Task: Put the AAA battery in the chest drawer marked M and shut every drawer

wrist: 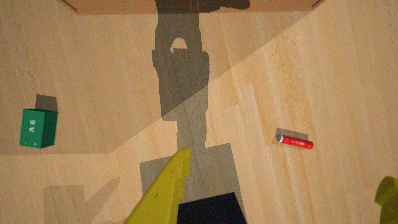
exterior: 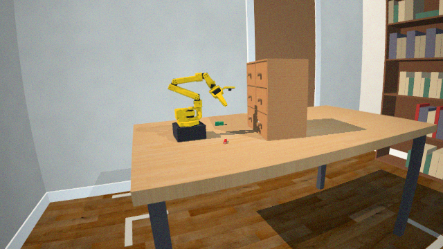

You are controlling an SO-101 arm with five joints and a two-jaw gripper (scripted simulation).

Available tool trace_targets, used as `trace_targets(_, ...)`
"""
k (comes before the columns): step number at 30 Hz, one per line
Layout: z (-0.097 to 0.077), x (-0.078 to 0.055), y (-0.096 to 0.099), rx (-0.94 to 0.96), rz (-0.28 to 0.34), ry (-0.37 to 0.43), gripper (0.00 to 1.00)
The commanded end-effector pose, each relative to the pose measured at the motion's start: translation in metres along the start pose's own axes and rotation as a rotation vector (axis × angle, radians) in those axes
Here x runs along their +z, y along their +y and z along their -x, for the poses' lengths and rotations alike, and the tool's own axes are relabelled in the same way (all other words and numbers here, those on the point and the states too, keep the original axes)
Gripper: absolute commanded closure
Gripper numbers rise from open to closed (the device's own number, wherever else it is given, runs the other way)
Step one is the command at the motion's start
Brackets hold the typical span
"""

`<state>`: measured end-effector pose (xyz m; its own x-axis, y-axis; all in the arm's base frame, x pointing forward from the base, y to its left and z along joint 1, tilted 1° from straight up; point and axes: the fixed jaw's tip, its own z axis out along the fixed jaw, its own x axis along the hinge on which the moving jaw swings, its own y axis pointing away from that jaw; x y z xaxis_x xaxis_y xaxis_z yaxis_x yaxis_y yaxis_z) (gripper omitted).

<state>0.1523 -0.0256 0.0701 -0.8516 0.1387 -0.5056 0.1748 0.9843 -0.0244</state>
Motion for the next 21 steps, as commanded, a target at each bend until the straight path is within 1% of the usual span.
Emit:
trace_targets(1,0.004,0.008,-0.002,0.011,-0.005,-0.015,0.5)
trace_targets(12,0.024,0.029,-0.005,0.023,-0.015,-0.11,0.5)
trace_targets(14,0.024,0.029,-0.005,0.023,-0.015,-0.11,0.5)
trace_targets(21,0.034,0.041,-0.007,0.031,-0.022,-0.171,0.5)
